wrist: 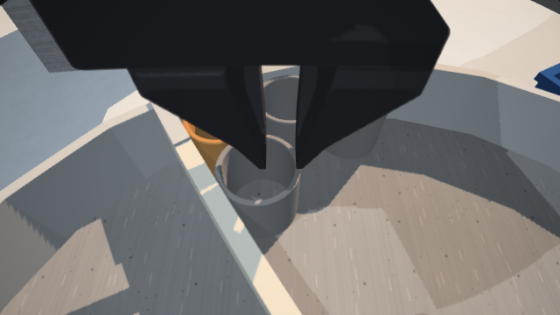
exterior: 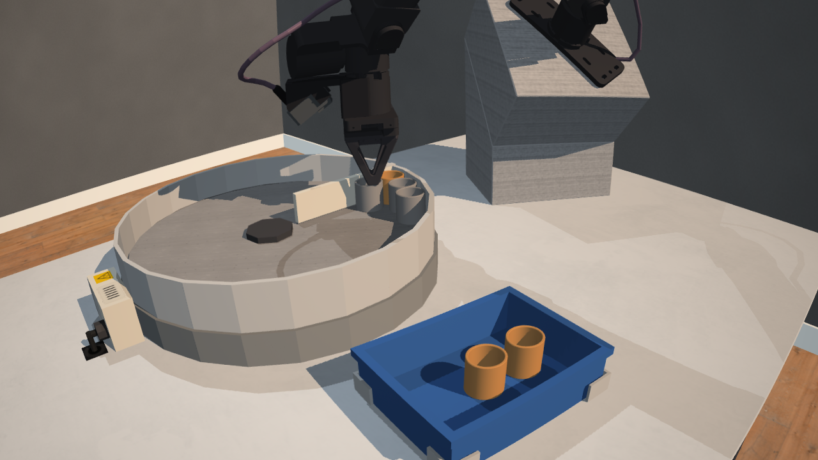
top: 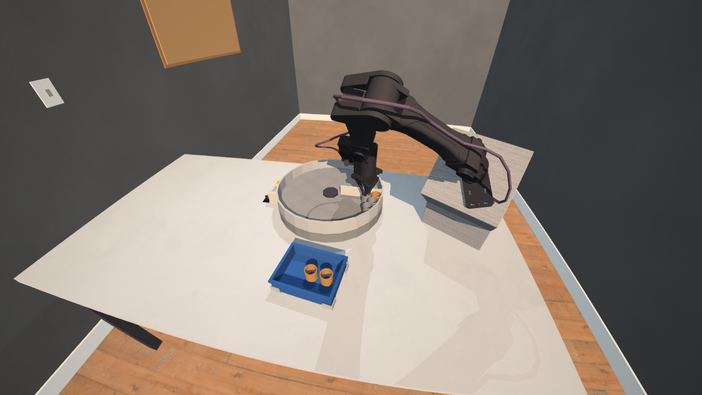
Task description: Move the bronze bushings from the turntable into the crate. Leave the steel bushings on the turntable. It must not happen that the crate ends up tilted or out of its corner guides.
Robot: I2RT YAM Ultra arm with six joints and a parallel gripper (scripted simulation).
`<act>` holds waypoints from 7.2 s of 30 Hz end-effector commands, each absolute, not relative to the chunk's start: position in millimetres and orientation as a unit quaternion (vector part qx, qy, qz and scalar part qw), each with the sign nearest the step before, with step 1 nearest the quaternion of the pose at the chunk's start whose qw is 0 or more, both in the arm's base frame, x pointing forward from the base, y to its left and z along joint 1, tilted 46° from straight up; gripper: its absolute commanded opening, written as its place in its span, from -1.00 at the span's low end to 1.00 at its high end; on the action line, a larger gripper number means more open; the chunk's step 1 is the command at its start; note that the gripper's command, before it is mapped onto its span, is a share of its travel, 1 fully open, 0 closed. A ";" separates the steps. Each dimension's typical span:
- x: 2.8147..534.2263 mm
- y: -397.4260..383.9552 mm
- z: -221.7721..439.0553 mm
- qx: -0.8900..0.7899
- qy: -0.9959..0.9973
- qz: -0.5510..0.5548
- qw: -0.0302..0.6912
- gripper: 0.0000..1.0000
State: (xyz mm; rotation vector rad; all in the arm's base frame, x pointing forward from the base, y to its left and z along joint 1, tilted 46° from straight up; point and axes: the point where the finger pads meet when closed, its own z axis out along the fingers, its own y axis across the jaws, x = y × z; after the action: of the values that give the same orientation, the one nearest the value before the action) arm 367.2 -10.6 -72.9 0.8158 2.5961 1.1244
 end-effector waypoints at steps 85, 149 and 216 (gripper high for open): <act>382.8 -27.2 -52.9 0.276 0.876 0.376 0.121 -0.70; 394.9 -11.4 -78.2 0.280 0.876 0.376 0.112 -0.70; 395.0 -14.7 -78.1 0.282 0.876 0.374 0.115 -1.00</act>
State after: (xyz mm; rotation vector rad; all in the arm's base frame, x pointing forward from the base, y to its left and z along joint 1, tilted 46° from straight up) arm 381.8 -0.7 -78.3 0.8245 2.5998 1.1356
